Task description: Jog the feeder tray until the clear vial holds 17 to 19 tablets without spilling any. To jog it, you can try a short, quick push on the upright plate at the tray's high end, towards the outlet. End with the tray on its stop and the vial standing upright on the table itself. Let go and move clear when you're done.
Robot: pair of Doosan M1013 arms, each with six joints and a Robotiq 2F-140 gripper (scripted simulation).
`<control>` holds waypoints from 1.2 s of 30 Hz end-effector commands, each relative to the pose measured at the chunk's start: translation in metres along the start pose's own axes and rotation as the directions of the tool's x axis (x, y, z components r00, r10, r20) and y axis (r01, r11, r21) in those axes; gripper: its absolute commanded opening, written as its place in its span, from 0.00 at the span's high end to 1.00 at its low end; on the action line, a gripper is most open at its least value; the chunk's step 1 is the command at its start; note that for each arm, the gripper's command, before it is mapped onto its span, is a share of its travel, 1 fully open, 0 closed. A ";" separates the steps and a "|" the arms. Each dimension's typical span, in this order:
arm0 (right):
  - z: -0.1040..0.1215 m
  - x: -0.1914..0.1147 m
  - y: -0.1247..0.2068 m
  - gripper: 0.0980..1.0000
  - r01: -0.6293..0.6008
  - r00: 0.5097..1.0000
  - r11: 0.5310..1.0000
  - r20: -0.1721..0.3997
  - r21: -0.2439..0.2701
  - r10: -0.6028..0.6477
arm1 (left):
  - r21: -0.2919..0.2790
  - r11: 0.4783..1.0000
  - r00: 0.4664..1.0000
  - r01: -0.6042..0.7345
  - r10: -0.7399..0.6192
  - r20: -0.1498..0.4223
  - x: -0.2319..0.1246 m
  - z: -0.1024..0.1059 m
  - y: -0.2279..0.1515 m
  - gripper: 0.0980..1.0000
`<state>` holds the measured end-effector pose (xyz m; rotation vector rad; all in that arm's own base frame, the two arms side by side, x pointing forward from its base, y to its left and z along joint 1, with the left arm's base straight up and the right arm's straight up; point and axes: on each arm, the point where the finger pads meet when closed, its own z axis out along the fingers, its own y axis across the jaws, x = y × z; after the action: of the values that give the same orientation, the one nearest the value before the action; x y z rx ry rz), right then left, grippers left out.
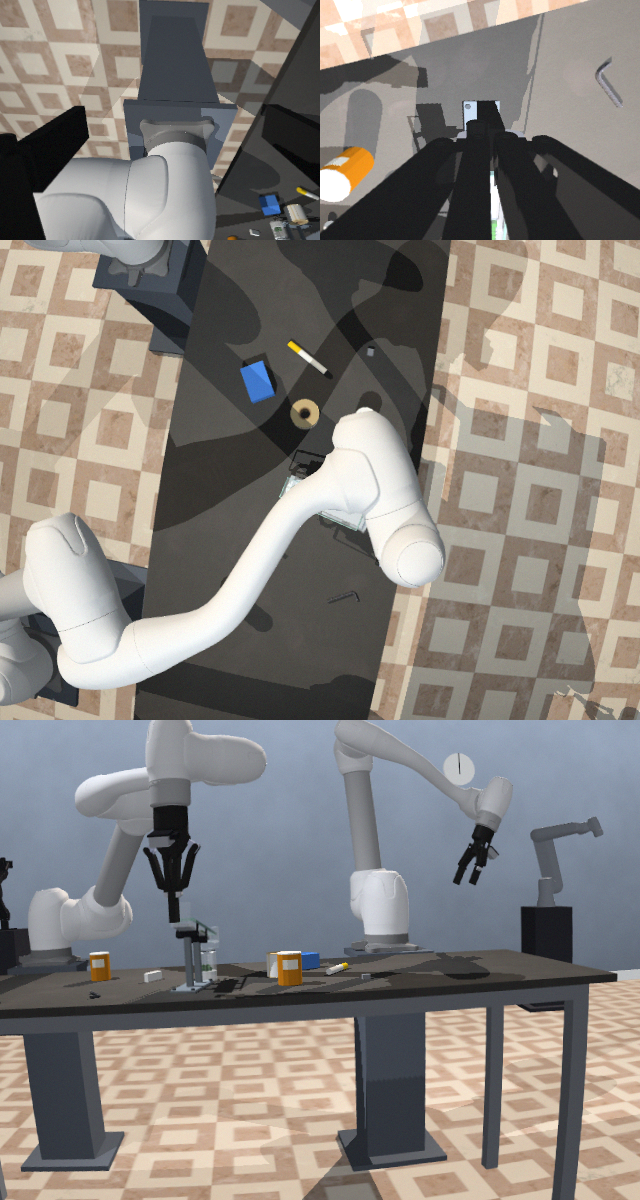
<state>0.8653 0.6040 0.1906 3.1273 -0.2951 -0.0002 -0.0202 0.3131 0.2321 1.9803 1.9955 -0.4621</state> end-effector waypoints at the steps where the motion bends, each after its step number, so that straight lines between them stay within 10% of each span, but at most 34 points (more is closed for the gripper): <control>1: -0.008 0.000 0.000 1.00 0.000 1.000 1.000 -0.001 0.002 0.000 | 0.000 1.000 1.000 0.000 0.000 -0.001 0.000 0.000 0.000 0.00; 17: -0.061 0.000 0.000 1.00 0.000 1.000 1.000 -0.001 0.002 0.000 | 0.000 1.000 1.000 0.000 0.000 -0.001 0.000 0.000 0.000 0.00; 36: -0.066 0.000 0.000 1.00 0.000 1.000 1.000 -0.001 0.002 0.000 | 0.000 1.000 1.000 0.000 0.000 -0.001 0.000 0.000 0.000 0.00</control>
<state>0.8654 0.6041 0.2542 3.1275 -0.2951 0.0000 -0.0202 0.3131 0.2321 1.9803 1.9955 -0.4621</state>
